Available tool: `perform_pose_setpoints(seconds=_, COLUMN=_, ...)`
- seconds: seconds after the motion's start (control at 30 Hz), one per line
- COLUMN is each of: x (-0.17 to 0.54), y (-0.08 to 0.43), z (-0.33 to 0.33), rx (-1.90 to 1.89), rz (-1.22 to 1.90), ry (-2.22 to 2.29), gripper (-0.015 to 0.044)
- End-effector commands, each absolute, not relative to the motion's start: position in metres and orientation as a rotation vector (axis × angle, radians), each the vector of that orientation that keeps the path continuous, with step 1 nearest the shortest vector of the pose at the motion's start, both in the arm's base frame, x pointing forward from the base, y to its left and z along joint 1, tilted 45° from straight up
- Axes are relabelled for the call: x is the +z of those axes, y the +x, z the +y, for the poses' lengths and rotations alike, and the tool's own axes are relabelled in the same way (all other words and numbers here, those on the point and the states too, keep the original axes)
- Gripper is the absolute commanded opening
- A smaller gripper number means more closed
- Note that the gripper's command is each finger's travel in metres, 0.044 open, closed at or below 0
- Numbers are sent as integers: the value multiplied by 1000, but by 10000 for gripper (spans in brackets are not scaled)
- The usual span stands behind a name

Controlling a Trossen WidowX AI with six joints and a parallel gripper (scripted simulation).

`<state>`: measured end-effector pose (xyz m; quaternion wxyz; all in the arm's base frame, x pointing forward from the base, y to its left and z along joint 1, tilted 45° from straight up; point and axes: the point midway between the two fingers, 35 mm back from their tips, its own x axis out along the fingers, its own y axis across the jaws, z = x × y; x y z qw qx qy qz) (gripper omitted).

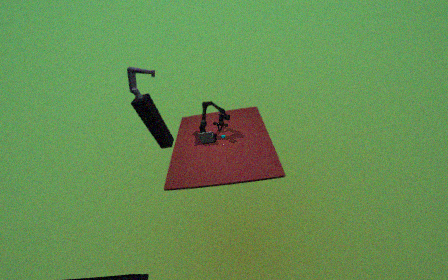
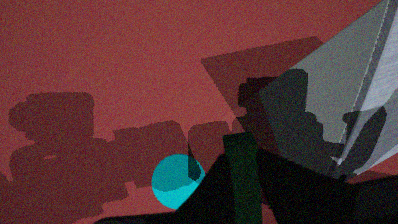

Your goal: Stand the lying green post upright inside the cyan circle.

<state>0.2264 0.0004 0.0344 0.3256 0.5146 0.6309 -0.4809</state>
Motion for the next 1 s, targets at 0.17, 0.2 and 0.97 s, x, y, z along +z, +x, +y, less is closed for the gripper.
perform_pose_setpoints(seconds=0.17, x=34, y=225, z=1, rx=-1315, rz=1615, ry=1287, gripper=23)
perform_pose_setpoints(seconds=0.2, x=34, y=225, z=1, rx=-1321, rz=1610, ry=1280, gripper=23)
perform_pose_setpoints(seconds=0.97, x=35, y=224, z=2, rx=-1429, rz=1488, ry=1139, gripper=23)
